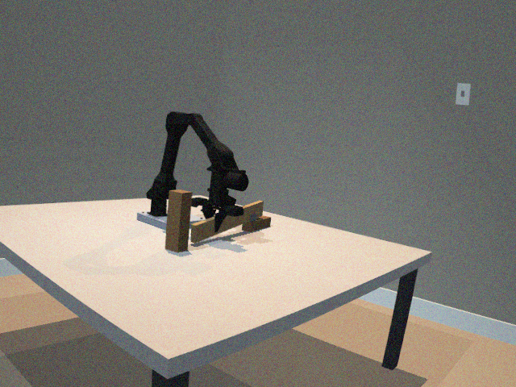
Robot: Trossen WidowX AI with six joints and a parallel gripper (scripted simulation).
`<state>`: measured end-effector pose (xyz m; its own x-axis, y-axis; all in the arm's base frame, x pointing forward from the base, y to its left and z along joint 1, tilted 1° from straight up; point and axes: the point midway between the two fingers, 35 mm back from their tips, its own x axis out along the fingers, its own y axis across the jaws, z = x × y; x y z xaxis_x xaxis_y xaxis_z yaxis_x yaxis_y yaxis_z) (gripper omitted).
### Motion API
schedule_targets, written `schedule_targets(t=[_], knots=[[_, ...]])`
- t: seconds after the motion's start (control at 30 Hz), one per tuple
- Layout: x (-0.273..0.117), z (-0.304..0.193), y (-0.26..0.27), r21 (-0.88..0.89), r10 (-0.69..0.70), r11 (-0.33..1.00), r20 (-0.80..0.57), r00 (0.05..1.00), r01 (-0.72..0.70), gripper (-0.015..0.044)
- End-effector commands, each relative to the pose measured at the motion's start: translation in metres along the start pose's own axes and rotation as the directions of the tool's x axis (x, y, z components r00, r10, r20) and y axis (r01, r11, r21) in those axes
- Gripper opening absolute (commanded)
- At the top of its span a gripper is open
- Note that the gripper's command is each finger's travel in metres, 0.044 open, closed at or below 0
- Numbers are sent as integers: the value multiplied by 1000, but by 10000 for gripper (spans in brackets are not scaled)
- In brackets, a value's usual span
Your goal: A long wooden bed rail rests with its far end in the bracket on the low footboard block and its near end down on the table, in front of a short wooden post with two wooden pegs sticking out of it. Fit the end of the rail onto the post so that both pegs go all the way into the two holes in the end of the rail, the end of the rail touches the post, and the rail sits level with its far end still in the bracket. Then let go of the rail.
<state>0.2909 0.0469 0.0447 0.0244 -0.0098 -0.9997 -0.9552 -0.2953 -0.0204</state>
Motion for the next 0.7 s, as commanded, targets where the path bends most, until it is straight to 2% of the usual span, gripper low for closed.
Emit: schedule_targets(t=[0.0,0.67], knots=[[-6,1,-3,-1,-13,1000,4,1000,13,0],[-16,1,-5,-1,-14,1000,4,1000,14,0]])
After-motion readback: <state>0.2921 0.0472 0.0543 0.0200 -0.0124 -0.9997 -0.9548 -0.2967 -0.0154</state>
